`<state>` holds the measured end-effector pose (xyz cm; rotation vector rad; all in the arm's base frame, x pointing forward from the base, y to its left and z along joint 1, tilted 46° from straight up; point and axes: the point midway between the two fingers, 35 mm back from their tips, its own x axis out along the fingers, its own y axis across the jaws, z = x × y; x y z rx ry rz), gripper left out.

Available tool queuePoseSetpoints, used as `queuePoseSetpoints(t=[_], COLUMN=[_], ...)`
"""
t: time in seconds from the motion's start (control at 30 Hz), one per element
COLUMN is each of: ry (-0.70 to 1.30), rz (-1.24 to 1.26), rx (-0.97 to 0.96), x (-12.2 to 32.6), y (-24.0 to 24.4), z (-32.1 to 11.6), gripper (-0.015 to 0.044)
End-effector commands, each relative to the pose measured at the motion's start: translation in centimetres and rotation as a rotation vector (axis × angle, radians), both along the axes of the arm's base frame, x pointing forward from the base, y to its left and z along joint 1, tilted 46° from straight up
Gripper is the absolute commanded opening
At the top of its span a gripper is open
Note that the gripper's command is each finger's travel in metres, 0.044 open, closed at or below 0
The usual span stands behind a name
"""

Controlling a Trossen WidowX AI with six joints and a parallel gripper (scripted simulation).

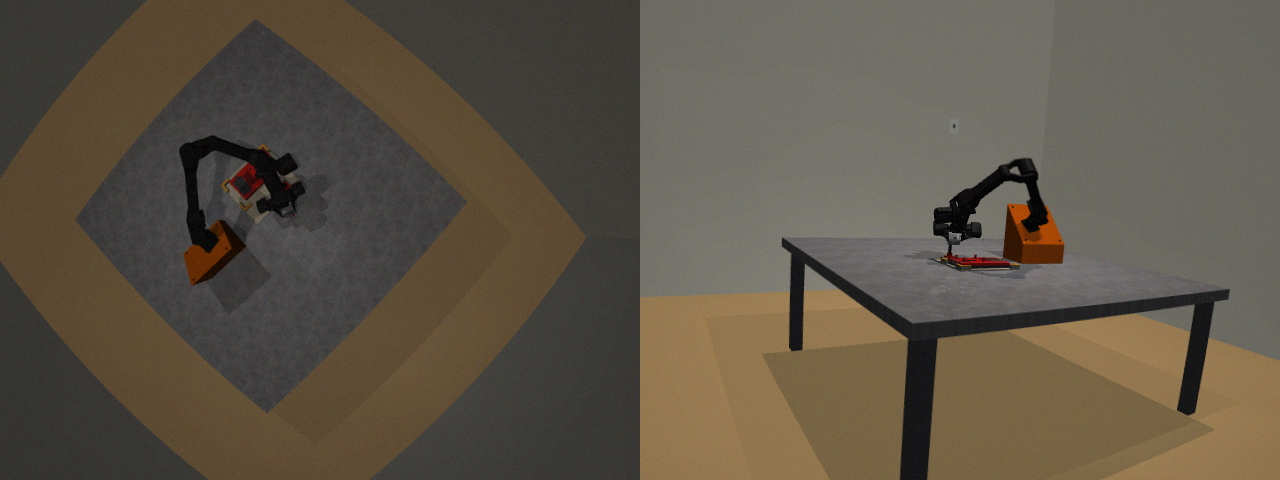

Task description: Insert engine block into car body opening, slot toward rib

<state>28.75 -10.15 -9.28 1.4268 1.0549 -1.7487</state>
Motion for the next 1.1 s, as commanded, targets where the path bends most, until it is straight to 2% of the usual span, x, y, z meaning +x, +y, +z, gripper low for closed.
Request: queuePoseSetpoints(t=[0.0,0.73,1.07], ry=[0.001,0.002,0.012], rz=[-0.004,-0.004,-0.003], rx=[0.001,0.004,-0.009], x=[0.1,0.8,0.7], y=[0.6,3.4,3.3], z=[-0.7,-3.6,-3.5], gripper=[0.0000,0.0000,0.0263])
